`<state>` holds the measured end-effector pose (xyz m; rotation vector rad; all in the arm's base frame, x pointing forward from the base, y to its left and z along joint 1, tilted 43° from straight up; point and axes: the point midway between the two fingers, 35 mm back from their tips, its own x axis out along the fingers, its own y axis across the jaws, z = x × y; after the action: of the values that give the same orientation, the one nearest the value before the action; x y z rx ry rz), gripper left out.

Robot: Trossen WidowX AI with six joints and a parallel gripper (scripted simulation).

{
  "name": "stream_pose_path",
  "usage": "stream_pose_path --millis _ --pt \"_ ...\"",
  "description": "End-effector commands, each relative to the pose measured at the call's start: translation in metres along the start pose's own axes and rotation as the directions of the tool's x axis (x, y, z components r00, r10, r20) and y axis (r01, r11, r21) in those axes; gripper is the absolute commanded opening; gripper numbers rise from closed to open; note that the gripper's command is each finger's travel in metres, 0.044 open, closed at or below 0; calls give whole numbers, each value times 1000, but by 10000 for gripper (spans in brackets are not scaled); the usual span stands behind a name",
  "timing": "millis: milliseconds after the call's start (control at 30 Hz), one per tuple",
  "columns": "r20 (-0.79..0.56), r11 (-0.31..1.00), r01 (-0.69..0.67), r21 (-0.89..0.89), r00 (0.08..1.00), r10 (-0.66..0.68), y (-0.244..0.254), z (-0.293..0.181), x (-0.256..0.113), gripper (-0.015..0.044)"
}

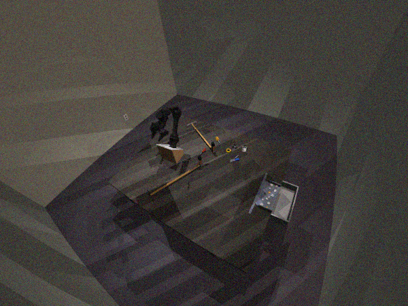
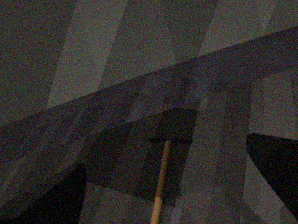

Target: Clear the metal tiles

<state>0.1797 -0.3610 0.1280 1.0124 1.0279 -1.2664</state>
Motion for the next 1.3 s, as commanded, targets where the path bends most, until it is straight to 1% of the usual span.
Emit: stream_pose_path --millis 0,533,1267 --pt "-23 999 -15 -46 1000 14 -11 -1 10 440" --pt "-102 961 -111 -252 991 88 -62 -14 51 440" --pt "-103 961 -113 -254 991 89 -62 -12 51 440"
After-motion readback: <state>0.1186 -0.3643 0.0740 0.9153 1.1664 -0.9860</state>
